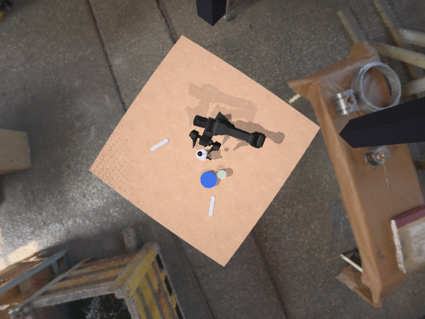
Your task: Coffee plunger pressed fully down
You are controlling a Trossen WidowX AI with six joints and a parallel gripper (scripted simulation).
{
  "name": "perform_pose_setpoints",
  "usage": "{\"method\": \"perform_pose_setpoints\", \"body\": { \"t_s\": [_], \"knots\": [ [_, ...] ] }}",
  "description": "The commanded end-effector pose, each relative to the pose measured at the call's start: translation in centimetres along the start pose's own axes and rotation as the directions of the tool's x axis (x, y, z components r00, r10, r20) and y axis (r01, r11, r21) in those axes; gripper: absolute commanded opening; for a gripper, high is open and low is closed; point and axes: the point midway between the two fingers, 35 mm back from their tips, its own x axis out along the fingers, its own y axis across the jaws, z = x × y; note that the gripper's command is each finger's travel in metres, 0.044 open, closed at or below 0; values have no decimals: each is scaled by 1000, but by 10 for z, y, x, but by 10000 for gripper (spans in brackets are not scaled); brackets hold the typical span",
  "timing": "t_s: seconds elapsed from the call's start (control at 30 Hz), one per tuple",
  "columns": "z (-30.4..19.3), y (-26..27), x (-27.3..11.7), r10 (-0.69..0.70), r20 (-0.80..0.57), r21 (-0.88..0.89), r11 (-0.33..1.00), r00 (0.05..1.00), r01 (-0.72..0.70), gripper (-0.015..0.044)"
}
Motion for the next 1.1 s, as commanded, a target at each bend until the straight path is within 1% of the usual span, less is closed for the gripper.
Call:
{"method": "perform_pose_setpoints", "body": {
  "t_s": [0.0, 0.37, 0.77, 1.07],
  "knots": [
    [0, 1, 6, 2, 3, 6, 1000, 1000, -2, 440],
    [1, 4, 20, 13, 9, 6, 1000, 1000, -13, 440],
    [1, 4, 20, 13, 9, 6, 1000, 1000, -13, 125],
    [1, 4, 20, 13, 9, 6, 1000, 1000, -13, 124]
  ]
}}
